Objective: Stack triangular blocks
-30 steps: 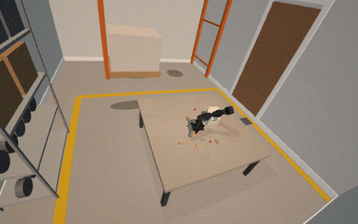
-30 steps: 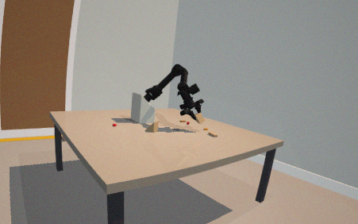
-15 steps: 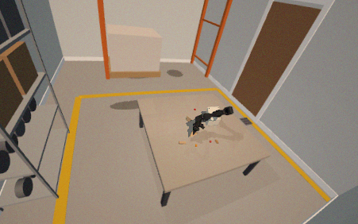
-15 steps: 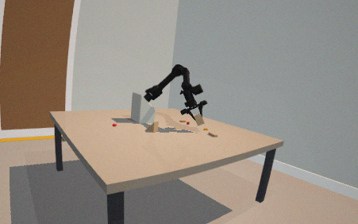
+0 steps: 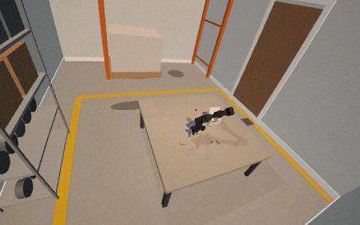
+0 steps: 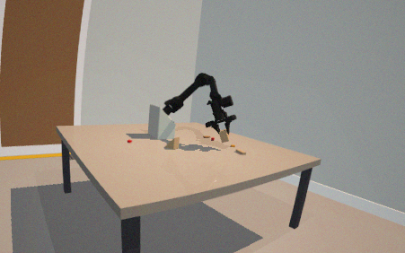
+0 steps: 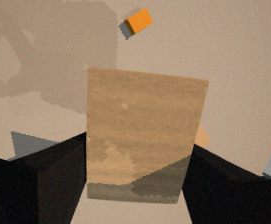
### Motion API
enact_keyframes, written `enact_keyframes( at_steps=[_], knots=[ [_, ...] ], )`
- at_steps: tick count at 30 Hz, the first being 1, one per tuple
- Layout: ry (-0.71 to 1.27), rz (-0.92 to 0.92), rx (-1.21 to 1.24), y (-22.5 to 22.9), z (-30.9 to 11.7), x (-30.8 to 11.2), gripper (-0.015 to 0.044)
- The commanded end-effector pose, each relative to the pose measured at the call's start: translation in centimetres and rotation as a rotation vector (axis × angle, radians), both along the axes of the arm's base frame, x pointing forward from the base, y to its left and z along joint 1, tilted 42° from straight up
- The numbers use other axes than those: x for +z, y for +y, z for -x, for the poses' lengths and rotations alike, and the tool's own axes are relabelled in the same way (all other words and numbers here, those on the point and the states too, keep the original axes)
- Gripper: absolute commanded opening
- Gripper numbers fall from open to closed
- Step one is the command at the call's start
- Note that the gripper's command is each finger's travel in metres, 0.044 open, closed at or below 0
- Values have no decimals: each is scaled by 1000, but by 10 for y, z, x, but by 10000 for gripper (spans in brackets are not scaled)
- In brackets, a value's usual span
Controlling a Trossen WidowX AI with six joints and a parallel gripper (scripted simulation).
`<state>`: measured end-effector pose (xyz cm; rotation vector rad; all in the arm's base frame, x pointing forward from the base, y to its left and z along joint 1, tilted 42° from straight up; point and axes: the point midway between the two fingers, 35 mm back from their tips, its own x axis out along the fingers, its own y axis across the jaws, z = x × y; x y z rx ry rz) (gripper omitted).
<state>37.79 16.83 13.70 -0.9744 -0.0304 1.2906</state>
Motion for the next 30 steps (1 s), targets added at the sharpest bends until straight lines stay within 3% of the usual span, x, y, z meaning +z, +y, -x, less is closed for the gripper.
enact_keyframes(
  at_steps=[1,30],
  knots=[
    [113,-17,-58,0,-3,2,0],
    [962,-111,-542,0,11,15,0]
  ],
)
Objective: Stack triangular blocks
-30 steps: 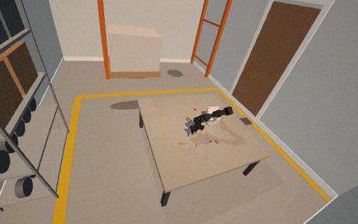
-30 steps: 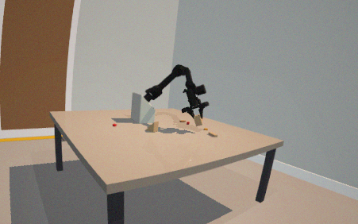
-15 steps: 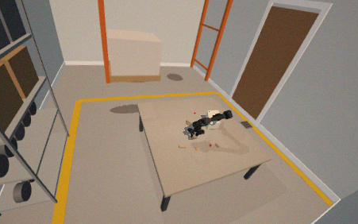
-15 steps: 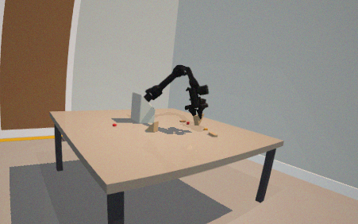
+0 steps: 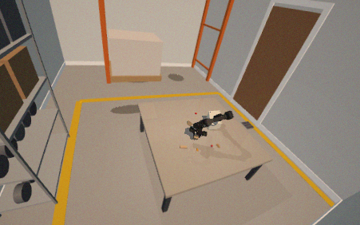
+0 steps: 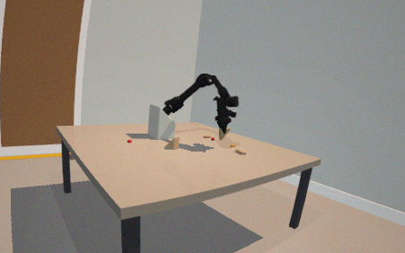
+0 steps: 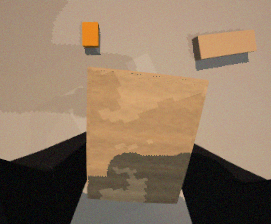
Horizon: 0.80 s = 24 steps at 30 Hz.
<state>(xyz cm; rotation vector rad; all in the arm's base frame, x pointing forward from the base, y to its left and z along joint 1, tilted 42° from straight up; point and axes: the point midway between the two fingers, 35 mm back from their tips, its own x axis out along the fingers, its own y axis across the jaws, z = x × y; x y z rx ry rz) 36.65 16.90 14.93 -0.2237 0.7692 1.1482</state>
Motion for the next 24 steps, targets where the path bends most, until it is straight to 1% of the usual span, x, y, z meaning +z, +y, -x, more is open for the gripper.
enact_keyframes(
  at_steps=[1,18,24],
  knots=[
    [105,2,-71,0,1,3,0],
    [570,29,-390,-4,18,16,0],
    [587,31,-404,-4,19,16,0]
  ],
)
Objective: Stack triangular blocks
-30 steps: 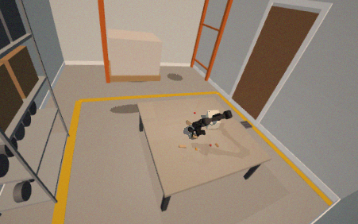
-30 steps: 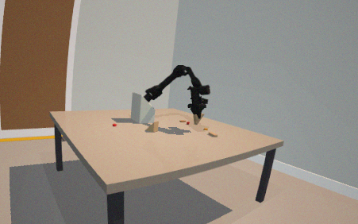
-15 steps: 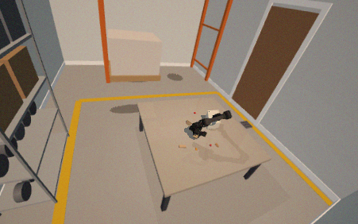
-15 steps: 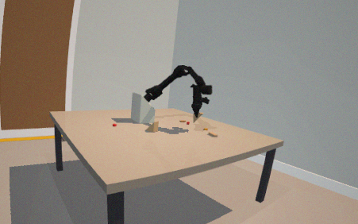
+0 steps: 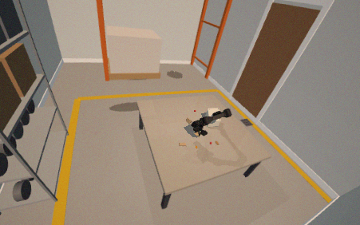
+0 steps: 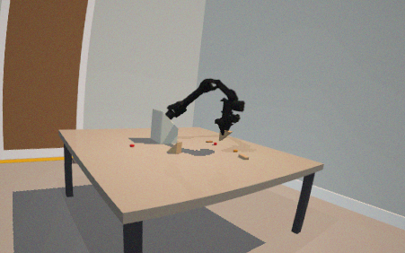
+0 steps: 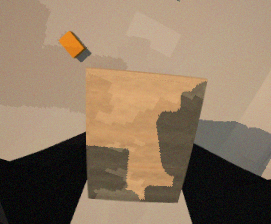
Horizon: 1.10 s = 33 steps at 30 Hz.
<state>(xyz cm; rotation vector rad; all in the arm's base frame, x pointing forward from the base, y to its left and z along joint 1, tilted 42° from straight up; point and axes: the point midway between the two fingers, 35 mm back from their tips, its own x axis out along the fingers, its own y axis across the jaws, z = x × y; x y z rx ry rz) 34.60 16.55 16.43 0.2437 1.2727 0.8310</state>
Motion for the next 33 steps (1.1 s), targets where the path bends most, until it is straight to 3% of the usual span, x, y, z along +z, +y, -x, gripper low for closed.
enact_keyframes(
  at_steps=[1,33],
  knots=[
    [11,9,-14,-3,-2,-1,0],
    [11,103,-36,-134,-7,-81,0]
  ],
)
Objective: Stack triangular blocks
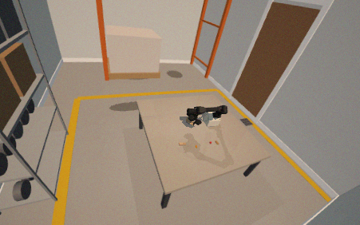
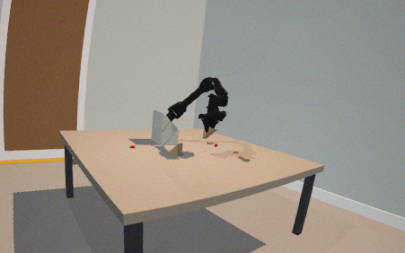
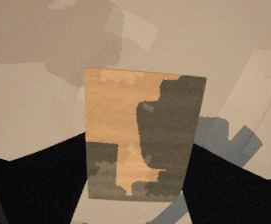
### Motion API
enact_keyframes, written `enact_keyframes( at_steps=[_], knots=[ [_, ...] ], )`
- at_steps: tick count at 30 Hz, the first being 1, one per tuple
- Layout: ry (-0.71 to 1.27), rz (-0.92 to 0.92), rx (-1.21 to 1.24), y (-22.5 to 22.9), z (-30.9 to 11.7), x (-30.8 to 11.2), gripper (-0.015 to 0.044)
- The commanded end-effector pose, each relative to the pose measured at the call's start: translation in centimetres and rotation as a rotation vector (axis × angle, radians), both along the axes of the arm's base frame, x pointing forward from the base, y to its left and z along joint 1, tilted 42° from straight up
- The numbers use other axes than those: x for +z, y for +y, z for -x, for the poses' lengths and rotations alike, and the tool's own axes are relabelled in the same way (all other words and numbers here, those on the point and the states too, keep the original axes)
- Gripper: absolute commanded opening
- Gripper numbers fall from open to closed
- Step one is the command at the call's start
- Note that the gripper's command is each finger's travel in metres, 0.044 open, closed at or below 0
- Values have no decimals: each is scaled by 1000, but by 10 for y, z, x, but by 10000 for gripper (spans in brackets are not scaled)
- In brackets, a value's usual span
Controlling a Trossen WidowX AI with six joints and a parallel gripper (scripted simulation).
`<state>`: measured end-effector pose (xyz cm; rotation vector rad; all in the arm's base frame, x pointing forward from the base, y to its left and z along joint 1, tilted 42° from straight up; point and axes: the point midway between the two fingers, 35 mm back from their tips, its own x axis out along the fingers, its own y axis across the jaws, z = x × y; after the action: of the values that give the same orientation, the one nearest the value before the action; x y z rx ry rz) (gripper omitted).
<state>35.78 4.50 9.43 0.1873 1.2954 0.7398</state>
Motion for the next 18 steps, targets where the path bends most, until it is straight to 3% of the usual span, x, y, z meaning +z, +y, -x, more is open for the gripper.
enact_keyframes(
  at_steps=[1,18],
  knots=[
    [18,10,-2,-18,6,-14,0],
    [43,17,-18,-85,33,-54,0]
  ],
)
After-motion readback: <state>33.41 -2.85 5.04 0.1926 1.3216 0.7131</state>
